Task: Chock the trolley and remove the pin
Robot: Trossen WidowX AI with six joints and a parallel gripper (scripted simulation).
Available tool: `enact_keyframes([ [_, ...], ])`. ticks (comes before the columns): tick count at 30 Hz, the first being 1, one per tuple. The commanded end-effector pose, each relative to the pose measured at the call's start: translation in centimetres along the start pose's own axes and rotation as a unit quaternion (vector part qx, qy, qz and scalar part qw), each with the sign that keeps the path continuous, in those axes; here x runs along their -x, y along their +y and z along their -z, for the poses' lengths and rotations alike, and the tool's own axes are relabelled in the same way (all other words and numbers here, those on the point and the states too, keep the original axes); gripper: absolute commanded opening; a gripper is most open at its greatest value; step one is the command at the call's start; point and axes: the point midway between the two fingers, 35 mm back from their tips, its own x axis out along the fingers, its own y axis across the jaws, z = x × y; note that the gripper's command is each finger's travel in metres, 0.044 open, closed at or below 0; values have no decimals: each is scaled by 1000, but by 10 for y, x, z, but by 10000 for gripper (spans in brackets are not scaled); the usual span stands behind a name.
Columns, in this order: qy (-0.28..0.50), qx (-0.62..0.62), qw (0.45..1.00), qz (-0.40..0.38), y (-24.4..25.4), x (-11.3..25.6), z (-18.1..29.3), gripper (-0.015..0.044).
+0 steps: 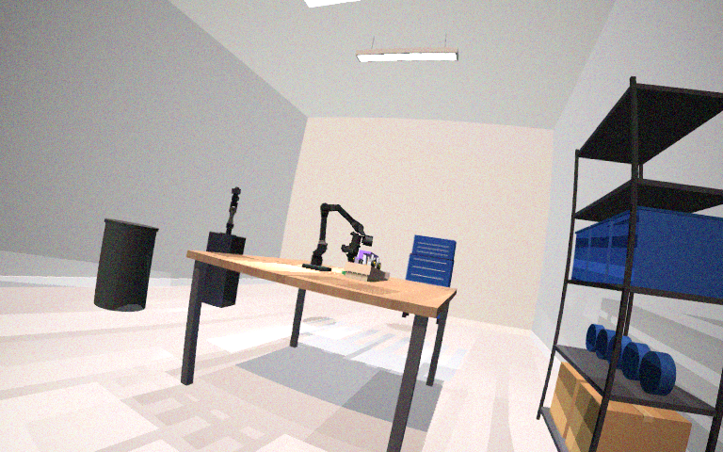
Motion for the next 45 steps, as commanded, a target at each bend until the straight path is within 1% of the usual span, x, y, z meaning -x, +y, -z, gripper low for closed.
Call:
enact_keyframes([
  [1, 1, -1, 1000, -2, -3, -1, 0, 190],
  [45, 0, -1, 1000, -1, -29, -10, -1, 190],
])
